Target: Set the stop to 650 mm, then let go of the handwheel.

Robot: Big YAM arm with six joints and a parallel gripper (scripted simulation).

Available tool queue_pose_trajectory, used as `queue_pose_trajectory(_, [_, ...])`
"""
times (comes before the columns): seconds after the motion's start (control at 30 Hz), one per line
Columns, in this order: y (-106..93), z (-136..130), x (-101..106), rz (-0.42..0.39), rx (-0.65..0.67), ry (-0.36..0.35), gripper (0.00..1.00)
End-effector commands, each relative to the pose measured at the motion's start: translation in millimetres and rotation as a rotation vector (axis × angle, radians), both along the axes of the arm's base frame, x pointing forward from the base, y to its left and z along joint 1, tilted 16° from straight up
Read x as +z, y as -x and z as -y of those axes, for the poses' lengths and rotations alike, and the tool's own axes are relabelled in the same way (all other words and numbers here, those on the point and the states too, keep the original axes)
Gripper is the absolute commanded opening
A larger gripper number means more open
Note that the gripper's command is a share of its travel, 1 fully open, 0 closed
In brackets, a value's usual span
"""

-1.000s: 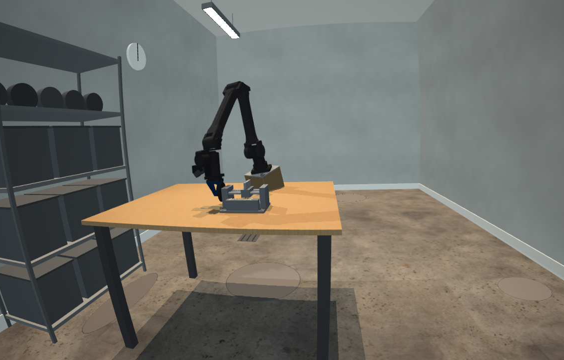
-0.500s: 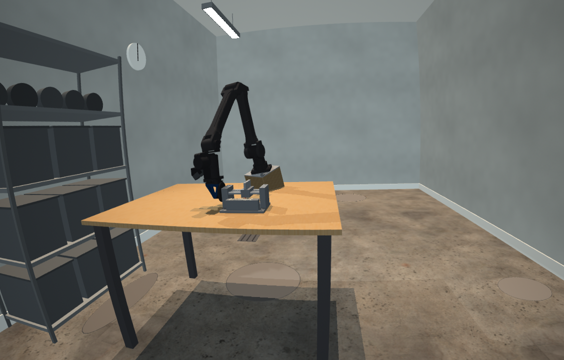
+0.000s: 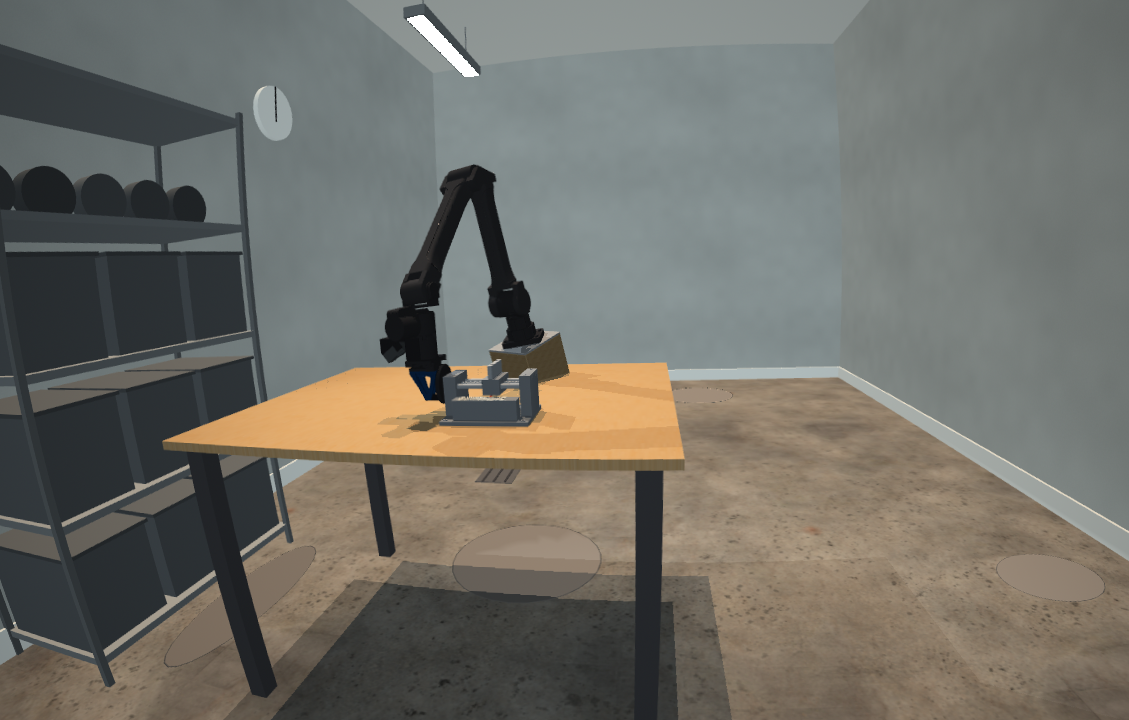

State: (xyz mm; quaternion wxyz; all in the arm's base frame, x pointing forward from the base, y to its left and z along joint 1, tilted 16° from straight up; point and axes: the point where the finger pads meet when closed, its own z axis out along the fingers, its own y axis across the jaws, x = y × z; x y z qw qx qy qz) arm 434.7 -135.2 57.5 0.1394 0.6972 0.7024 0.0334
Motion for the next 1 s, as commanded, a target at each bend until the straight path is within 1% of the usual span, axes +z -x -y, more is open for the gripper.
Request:
queue_pose_trajectory(0.0, [-29.5,6.7,7.9,0.041,-0.010,0.017,0.06])
queue_pose_trajectory(0.1, [-28.9,9.8,7.9,0.040,-0.013,0.018,0.06])
queue_pose_trajectory(0.3, [-29.4,3.9,8.6,0.022,-0.007,0.011,0.06])
queue_pose_trajectory(0.33, [-35.5,3.5,11.0,0.039,-0.004,0.016,0.06])
queue_pose_trajectory(0.4, [-35.1,1.0,12.1,0.019,-0.003,0.010,0.06])
queue_pose_trajectory(0.5, [-43.7,1.0,16.5,0.033,-0.002,0.012,0.06])
queue_pose_trajectory(0.6, [-47.2,1.1,18.2,0.039,-0.002,0.014,0.06])
queue_pose_trajectory(0.87, [-45.5,-0.1,19.7,0.024,-0.002,0.010,0.06])
queue_pose_trajectory(0.9, [-51.0,0.7,22.6,0.044,-0.002,0.014,0.06])
queue_pose_trajectory(0.97, [-47.5,-1.1,23.8,0.021,-0.002,0.009,0.06])
